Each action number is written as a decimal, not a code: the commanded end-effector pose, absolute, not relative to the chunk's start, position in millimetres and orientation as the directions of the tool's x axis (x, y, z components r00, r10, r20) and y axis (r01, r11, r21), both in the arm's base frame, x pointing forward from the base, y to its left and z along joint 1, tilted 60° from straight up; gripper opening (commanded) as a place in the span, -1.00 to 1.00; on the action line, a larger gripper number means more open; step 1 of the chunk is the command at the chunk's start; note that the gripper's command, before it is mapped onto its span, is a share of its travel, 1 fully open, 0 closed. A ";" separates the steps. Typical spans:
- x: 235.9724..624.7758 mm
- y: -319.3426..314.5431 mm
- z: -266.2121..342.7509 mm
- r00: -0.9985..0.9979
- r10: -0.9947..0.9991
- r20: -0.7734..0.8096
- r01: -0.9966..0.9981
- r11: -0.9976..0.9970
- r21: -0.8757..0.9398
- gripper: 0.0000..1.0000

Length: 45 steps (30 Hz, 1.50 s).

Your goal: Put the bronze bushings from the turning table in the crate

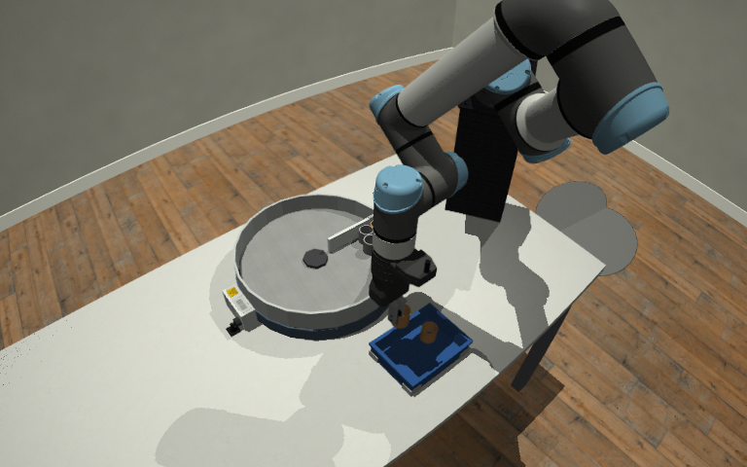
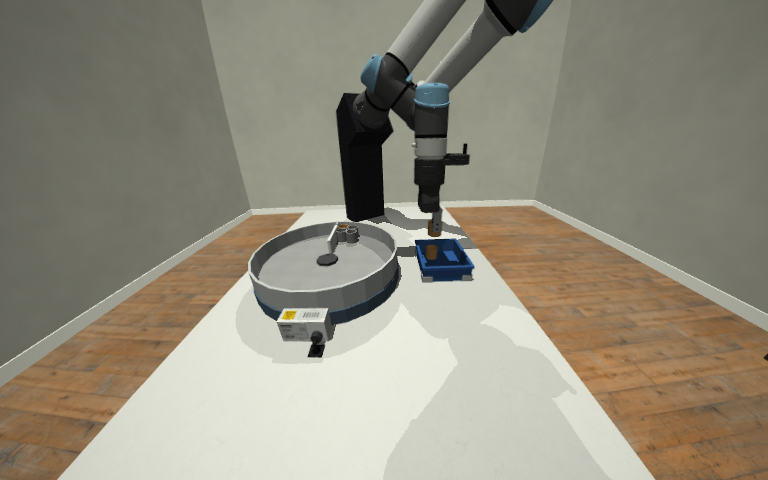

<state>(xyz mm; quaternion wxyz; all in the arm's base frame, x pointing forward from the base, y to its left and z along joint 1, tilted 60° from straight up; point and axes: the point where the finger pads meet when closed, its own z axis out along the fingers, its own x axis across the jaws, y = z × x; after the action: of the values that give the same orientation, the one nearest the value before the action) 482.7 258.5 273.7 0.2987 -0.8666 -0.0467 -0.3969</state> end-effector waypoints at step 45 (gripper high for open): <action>528.6 297.2 238.8 0.681 -0.156 0.715 0.318 -0.817 -0.481 -1.00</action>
<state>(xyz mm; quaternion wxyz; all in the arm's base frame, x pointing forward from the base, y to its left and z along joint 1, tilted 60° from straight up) 524.5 293.9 241.0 0.2986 -0.8673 -0.0467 -0.3956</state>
